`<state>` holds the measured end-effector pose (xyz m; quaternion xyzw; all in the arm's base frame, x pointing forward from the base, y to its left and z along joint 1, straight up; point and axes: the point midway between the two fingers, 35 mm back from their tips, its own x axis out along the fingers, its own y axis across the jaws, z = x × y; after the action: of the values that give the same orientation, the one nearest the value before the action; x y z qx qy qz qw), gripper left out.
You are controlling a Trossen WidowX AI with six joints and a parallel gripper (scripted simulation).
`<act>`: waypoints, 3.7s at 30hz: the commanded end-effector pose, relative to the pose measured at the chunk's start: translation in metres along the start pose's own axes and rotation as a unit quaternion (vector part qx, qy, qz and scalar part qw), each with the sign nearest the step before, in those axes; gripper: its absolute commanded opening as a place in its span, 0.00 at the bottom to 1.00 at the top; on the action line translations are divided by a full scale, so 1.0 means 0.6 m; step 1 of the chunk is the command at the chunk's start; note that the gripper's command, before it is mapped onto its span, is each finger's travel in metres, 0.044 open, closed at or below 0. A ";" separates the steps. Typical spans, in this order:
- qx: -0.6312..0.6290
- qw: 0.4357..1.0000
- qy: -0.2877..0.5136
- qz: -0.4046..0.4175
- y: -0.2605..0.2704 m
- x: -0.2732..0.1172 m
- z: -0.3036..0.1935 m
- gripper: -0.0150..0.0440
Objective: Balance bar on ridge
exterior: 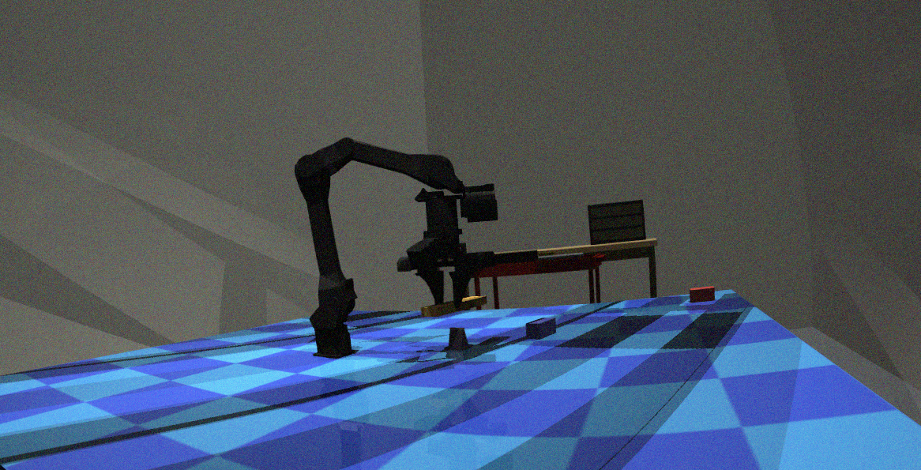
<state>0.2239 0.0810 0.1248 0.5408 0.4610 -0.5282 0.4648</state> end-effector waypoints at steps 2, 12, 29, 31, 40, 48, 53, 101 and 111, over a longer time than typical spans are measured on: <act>0.002 1.000 0.000 0.002 -0.001 0.013 0.001 0.25; 0.002 1.000 0.000 0.002 -0.003 0.040 0.001 0.25; 0.002 1.000 0.000 0.002 -0.004 0.048 0.002 0.25; 0.002 1.000 0.000 0.002 -0.004 0.049 0.002 0.25; 0.002 1.000 0.000 0.002 -0.004 0.050 0.002 0.25; 0.002 1.000 0.000 0.002 -0.004 0.051 0.002 0.25; 0.002 1.000 0.000 0.002 -0.004 0.052 0.001 0.25; 0.002 1.000 0.000 0.002 -0.004 0.058 0.001 0.25; 0.002 1.000 0.000 0.002 -0.004 0.060 0.001 0.25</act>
<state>0.2219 0.0809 0.0898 0.5423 0.4602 -0.5274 0.4648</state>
